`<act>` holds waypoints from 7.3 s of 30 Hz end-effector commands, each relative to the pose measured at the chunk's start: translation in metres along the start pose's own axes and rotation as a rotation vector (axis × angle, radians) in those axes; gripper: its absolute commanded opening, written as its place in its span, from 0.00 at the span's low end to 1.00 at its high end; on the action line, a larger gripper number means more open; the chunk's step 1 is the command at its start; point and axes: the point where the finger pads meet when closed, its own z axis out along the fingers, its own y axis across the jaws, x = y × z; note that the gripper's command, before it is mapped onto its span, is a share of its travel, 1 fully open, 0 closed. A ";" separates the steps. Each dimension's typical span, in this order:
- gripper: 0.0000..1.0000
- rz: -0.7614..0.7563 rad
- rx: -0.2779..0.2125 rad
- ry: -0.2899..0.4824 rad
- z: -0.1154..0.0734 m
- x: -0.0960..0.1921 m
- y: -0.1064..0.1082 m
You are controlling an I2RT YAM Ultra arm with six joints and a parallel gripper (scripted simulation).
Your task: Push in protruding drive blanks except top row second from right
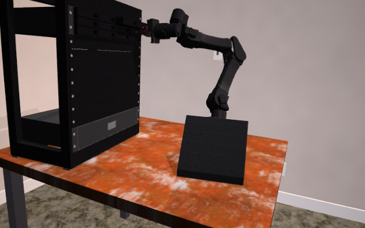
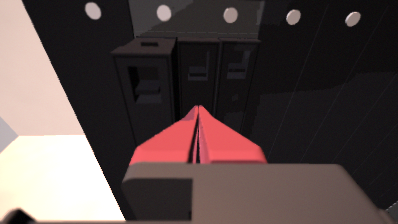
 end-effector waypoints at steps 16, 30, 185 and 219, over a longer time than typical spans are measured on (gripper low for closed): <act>0.00 0.037 -0.071 0.025 0.014 0.002 0.026; 0.00 0.037 -0.071 0.025 0.014 0.002 0.026; 0.00 0.036 -0.070 0.026 -0.008 -0.003 0.043; 0.00 0.036 -0.070 0.026 -0.002 -0.001 0.045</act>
